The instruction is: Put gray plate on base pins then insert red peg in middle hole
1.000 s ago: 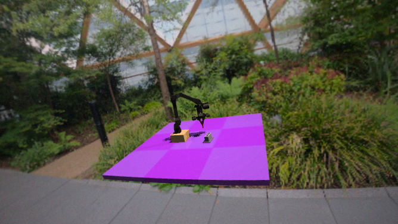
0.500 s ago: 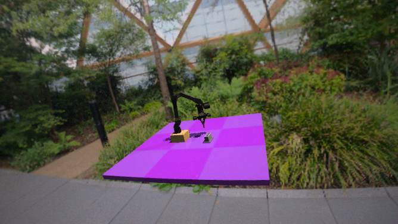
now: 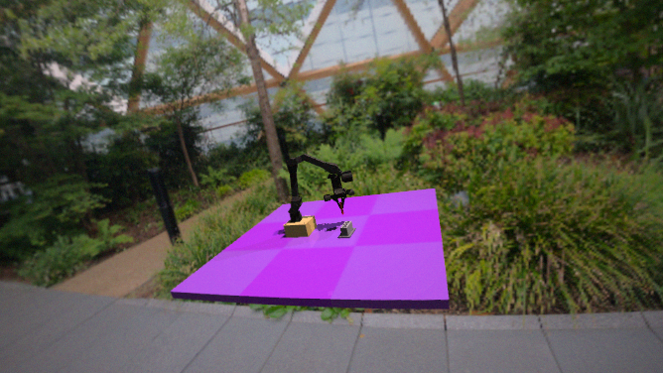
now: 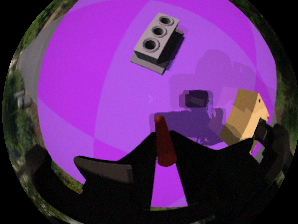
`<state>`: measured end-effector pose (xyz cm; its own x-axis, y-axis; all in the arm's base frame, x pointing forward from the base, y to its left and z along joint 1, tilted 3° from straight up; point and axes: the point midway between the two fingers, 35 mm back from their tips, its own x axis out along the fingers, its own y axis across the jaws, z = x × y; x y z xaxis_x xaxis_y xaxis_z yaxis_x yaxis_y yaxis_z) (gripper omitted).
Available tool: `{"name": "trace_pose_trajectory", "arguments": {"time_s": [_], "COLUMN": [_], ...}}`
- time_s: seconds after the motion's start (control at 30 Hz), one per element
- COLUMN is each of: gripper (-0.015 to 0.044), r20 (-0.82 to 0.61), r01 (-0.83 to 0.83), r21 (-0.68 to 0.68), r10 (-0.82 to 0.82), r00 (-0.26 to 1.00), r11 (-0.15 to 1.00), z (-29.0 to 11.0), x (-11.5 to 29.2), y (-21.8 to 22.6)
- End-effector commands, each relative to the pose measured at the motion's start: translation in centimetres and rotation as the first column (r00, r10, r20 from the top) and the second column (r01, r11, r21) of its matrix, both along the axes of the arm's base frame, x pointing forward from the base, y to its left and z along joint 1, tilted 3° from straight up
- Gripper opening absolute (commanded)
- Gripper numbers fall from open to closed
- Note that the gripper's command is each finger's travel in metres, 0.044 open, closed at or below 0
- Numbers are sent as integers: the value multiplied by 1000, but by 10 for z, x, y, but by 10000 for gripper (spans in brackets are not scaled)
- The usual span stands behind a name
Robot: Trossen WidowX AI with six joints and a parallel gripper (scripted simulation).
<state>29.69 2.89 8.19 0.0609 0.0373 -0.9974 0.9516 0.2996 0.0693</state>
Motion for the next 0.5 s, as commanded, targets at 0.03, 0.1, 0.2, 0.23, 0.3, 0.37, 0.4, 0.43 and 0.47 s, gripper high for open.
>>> {"name": "trace_pose_trajectory", "arguments": {"time_s": [0.03, 0.1, 0.2, 0.23, 0.3, 0.37, 0.4, 0.43, 0.47], "gripper": [0, 0, 0, 0, 0, 0, 0, 0, 0], "r20": [-1, 1, 4, 5, 7, 9, 8, 8, 8], "r01": [-4, -3, -2, -1, -1, 0, -1, -1, -1], "r21": [3, 4, 6, 6, 7, 8, 7, 6, 6], "r10": [4, 3, 2, 1, 1, 0, 0, 1, 1], "r00": [1000, 1000, 1000, 1000, 1000, 1000, 1000, 1000, 1000], "r11": [1000, 1000, 1000, 1000, 1000, 1000, 1000, 1000, 1000], "z": [1, 0, 0, 0, -1, -1, -1, -1, -1], "x": [6, 9, 12, 13, 15, 17, 18, 19, 20], "y": [-12, -17, -24, -27, -32, -38, -40, -43, -46]}}
